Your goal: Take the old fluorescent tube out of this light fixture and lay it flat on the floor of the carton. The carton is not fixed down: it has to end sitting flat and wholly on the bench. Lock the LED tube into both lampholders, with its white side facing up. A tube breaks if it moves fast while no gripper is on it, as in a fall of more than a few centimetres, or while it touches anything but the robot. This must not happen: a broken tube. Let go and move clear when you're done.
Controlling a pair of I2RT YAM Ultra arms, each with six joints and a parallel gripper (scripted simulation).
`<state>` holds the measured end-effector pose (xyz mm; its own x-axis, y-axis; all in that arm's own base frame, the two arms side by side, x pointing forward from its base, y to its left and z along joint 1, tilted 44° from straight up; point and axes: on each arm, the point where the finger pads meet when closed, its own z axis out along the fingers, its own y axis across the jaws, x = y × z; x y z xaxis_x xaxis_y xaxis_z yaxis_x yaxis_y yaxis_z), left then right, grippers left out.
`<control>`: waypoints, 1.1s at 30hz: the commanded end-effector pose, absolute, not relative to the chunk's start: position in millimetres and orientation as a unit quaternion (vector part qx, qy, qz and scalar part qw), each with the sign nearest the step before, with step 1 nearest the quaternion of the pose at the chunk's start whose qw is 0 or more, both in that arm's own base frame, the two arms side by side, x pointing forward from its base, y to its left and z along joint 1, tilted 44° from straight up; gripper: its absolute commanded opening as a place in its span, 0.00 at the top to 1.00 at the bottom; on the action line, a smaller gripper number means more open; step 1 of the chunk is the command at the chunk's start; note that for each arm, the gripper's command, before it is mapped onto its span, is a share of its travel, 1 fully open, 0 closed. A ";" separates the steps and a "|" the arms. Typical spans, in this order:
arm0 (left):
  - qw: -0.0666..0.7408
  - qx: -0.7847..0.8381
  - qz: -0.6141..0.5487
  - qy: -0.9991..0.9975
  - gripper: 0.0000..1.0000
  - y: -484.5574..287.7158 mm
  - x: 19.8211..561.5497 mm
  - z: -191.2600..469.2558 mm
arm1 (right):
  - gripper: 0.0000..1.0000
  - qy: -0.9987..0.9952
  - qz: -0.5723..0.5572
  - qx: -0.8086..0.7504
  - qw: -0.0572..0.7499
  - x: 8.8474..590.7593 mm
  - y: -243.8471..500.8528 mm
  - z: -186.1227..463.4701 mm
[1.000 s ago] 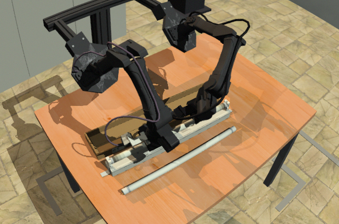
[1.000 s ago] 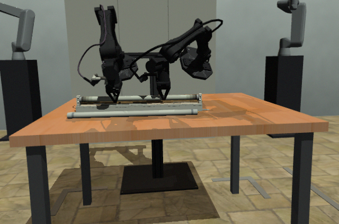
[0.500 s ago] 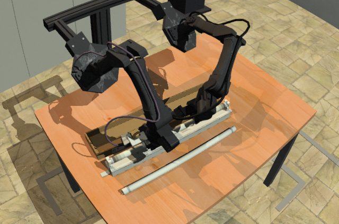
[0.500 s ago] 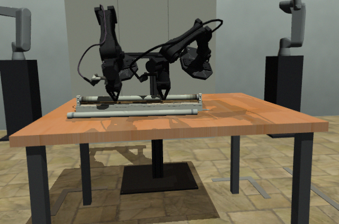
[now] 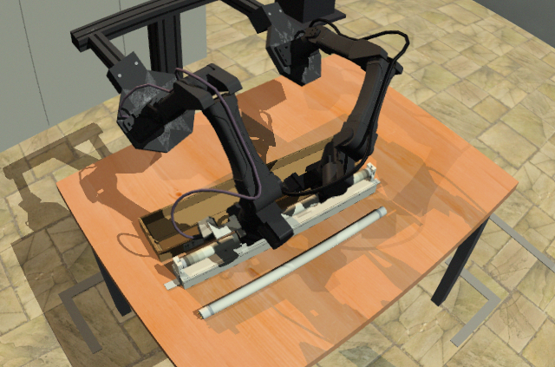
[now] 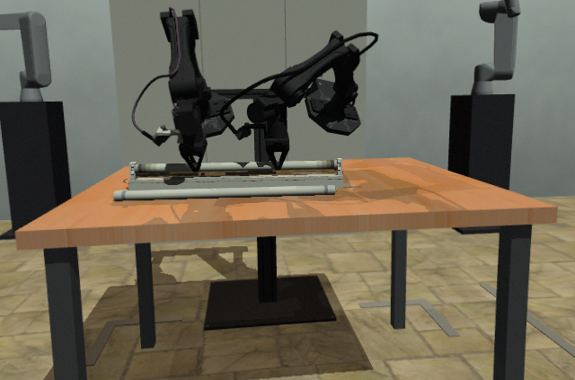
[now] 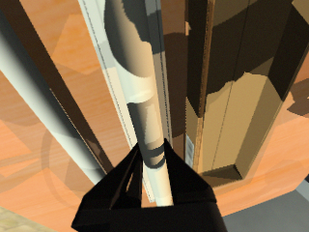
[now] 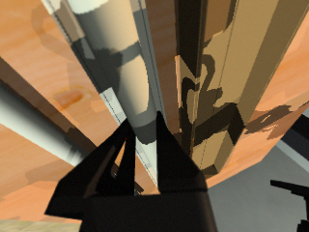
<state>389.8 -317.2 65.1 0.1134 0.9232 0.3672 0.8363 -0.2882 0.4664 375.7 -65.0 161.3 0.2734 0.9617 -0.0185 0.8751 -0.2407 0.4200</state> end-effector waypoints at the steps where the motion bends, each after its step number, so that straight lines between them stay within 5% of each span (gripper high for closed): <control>1: 0.096 0.750 0.309 0.576 0.89 -332.3 381.7 75.3 | 0.89 0.587 0.132 0.775 0.195 375.9 -62.5 167.8; 33: 0.178 0.734 0.372 0.539 0.89 -332.1 382.0 76.6 | 0.89 0.574 0.192 0.745 0.280 375.7 -63.6 169.2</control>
<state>389.7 -316.9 65.4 0.1131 0.9239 0.3654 0.7167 -0.3306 0.6141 375.6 -64.5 161.4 0.2725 0.9620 -0.0183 0.7803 -0.2098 0.5891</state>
